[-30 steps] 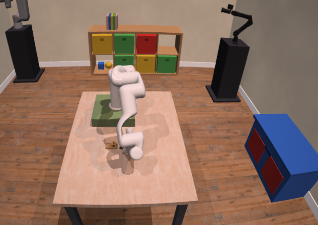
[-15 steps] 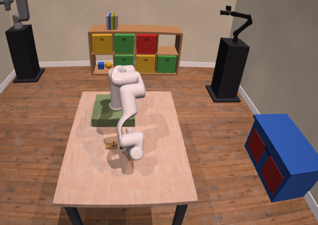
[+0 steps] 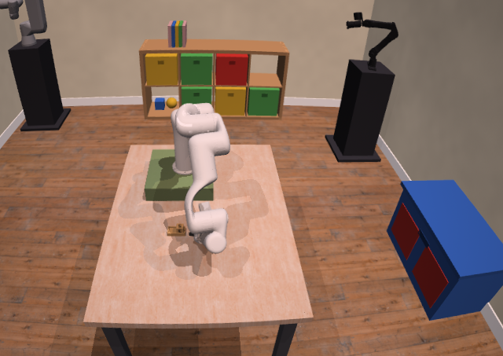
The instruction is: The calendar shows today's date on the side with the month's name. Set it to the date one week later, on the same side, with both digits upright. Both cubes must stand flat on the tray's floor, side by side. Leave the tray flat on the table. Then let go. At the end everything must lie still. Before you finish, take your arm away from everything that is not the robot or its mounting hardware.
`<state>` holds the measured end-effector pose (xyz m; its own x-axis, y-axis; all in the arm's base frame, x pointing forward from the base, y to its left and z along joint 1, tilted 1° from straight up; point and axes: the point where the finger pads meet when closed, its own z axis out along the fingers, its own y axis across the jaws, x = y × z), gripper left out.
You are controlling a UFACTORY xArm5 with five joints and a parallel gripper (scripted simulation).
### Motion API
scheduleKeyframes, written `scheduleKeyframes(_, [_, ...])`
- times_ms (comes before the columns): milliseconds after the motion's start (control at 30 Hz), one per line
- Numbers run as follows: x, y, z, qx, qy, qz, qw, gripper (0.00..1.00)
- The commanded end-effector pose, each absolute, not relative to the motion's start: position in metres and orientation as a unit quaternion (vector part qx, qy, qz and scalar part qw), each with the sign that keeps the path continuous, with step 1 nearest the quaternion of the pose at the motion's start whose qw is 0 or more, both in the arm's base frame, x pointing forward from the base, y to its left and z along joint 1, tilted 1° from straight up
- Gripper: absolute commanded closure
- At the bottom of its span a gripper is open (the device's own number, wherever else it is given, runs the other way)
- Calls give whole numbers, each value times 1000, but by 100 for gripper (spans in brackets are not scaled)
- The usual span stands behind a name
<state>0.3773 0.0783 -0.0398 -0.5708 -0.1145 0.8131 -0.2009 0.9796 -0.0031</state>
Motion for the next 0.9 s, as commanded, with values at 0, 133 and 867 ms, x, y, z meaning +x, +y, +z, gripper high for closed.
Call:
scheduleKeyframes(0, [379, 79, -39, 89, -886, 47, 453, 73])
scheduleKeyframes(133, [379, 79, -39, 89, -886, 47, 453, 73])
scheduleKeyframes(867, [378, 79, -43, 89, -886, 48, 453, 73])
